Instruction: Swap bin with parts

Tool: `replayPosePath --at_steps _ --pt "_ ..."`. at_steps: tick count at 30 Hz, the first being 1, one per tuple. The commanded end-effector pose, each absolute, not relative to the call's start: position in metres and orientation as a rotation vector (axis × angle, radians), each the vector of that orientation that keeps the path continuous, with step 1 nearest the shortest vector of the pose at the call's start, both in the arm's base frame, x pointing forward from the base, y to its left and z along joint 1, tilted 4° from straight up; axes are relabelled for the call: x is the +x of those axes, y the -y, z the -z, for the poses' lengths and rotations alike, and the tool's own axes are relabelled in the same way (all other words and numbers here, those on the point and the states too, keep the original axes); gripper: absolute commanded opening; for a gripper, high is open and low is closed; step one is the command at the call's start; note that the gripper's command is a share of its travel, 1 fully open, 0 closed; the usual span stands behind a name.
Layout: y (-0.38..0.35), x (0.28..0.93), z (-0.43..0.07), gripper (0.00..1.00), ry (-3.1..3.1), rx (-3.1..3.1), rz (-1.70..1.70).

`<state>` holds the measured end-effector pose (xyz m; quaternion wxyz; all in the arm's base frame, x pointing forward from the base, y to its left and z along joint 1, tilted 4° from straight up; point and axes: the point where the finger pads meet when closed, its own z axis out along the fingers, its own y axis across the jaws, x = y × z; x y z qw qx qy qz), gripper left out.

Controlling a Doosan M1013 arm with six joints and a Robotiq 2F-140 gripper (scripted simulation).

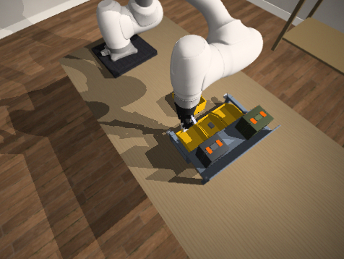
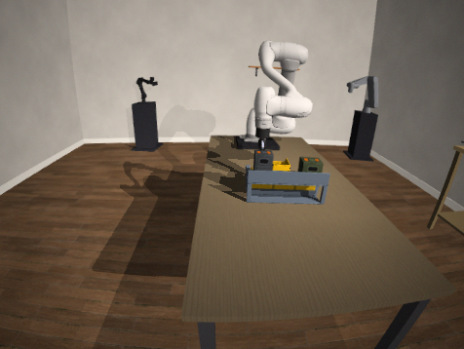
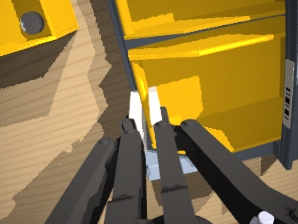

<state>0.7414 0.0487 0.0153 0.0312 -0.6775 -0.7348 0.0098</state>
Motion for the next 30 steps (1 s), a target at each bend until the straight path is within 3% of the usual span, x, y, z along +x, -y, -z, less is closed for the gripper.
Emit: replayPosePath --at_steps 1,30 --pt "-0.049 0.741 -0.016 0.1 2.264 -2.087 -0.03" --pt "-0.047 0.718 -0.017 0.1 2.264 -2.087 -0.03"
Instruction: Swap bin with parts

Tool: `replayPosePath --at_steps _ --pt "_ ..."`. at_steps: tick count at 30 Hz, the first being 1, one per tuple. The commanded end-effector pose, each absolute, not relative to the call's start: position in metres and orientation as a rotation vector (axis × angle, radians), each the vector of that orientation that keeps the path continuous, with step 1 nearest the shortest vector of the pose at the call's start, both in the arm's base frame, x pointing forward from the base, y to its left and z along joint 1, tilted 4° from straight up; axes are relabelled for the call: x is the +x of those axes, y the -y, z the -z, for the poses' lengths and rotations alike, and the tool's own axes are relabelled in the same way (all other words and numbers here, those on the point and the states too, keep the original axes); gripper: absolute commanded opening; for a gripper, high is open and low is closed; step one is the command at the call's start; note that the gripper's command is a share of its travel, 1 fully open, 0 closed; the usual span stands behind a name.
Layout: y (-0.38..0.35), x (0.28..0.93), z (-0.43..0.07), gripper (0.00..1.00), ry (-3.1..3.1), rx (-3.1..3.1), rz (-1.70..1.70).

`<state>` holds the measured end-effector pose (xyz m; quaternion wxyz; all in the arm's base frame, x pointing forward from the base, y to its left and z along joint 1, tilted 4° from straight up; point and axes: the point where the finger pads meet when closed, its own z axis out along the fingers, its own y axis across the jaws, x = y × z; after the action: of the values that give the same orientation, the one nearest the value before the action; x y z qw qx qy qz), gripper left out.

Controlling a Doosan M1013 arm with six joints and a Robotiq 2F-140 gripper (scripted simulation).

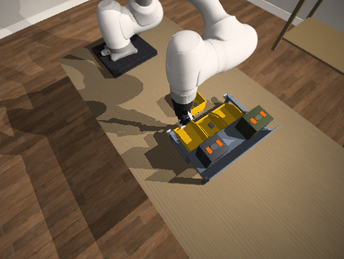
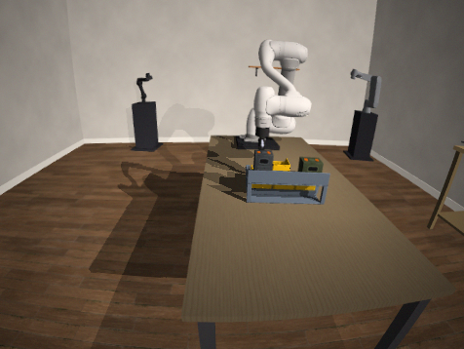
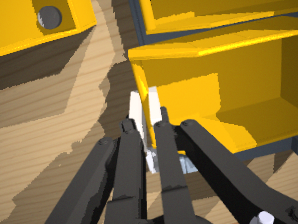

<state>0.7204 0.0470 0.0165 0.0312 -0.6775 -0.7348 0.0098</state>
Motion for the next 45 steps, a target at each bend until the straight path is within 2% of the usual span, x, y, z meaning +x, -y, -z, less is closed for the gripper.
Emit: replayPosePath --at_steps 1,45 --pt "-0.047 0.716 -0.017 0.1 2.264 -2.087 -0.03" --pt "-0.038 0.605 -0.023 0.1 2.264 -2.087 -0.03"
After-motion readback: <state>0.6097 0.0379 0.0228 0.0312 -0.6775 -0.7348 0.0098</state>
